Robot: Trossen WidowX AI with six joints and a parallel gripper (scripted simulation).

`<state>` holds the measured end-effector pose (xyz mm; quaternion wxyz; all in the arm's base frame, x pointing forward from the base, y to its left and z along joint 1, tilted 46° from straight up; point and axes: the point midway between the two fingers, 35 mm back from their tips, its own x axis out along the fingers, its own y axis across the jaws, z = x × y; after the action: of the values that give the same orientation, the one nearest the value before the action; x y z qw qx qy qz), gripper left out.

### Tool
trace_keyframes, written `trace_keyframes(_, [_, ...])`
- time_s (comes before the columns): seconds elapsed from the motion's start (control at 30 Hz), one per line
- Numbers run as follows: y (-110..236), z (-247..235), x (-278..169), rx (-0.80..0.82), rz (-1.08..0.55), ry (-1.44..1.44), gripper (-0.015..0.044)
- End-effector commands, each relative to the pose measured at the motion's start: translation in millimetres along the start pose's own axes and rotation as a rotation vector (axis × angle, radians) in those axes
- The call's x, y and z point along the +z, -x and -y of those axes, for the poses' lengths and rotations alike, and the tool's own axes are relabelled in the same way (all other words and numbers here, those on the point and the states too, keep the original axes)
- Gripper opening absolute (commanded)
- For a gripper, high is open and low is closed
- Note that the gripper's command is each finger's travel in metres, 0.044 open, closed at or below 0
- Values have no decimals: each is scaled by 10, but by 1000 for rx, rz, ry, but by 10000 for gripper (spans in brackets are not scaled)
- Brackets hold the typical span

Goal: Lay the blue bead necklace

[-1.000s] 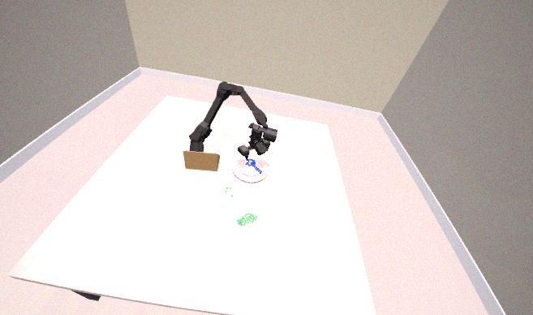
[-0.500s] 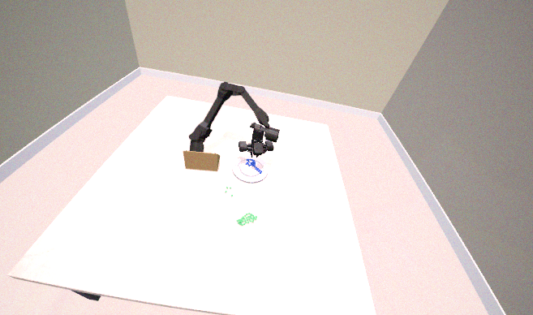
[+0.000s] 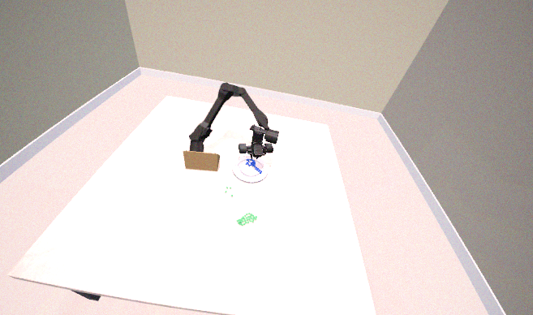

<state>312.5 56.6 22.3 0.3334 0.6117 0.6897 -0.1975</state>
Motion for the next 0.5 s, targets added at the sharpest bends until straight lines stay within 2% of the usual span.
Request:
trace_keyframes(0.0, [-56, 7, -3, 0, -4, -6, 120])
trace_keyframes(0.3, [-176, 17, -9, -2, -6, -8, 120])
trace_keyframes(0.47, [-153, 12, -8, -3, -3, -3, 0])
